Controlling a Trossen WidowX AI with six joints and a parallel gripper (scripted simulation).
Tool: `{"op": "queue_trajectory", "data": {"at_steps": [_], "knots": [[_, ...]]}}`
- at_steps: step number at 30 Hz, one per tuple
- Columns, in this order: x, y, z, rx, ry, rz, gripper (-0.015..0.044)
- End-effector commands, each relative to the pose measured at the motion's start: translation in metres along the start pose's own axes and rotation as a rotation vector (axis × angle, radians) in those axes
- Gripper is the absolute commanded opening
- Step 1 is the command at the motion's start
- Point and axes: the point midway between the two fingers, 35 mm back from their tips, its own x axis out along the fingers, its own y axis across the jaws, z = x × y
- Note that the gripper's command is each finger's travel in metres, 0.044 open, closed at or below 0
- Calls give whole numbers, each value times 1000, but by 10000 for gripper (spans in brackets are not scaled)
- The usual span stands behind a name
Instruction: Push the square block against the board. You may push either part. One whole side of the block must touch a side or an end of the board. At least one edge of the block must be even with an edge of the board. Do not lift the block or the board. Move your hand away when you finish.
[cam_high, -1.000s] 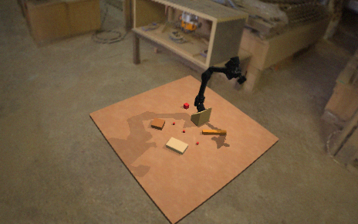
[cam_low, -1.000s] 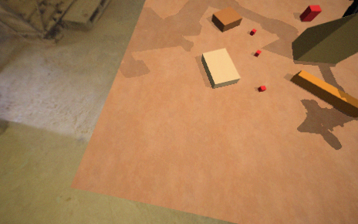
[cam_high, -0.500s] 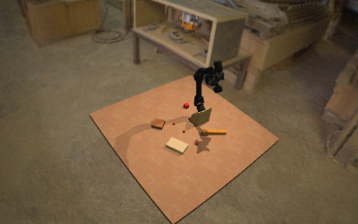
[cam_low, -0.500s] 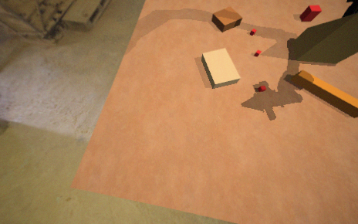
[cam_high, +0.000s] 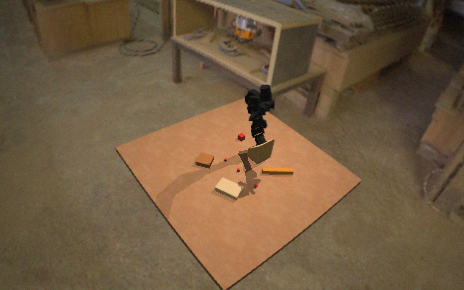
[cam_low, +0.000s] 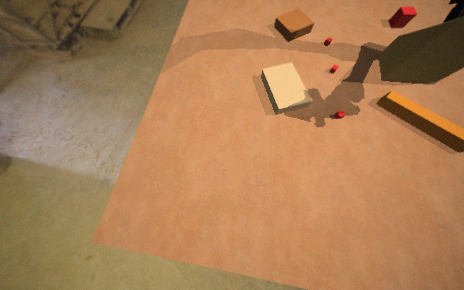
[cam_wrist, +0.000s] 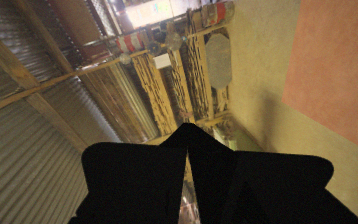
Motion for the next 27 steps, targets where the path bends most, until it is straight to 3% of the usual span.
{"op": "queue_trajectory", "data": {"at_steps": [1,15,27], "knots": [[28,-8,36,-82,-51,-57,0],[112,-66,195,-352,-204,-370,0],[131,-136,342,-511,-278,-711,0]]}}
